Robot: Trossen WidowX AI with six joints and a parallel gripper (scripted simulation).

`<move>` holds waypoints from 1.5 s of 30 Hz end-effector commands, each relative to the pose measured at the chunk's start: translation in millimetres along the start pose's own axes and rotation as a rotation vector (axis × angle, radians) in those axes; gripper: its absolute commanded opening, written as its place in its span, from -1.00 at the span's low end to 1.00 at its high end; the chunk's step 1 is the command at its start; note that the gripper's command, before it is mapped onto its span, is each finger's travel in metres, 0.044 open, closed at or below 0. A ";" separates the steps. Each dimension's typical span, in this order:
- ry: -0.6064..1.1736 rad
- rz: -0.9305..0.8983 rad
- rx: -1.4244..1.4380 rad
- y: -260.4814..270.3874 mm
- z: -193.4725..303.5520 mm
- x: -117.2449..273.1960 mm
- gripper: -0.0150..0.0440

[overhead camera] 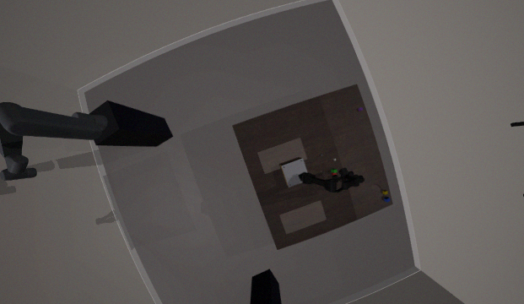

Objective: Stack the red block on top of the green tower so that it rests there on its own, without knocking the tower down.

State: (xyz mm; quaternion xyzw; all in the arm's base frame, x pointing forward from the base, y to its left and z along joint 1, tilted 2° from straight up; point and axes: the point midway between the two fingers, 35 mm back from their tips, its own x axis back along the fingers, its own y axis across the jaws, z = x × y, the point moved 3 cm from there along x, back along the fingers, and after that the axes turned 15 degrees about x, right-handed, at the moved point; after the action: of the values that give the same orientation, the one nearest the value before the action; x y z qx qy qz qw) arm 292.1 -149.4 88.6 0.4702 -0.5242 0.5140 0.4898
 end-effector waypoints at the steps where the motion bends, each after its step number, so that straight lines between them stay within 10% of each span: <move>1: 0.002 -0.013 0.015 2.2 2.8 0.3 1.00; 45: 0.002 -0.013 0.015 1.8 3.7 -85.5 1.00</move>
State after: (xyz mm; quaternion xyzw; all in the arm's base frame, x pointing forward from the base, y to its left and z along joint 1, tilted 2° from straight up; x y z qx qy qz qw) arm 298.1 -154.4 6.9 0.4746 -0.5190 0.5158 0.4892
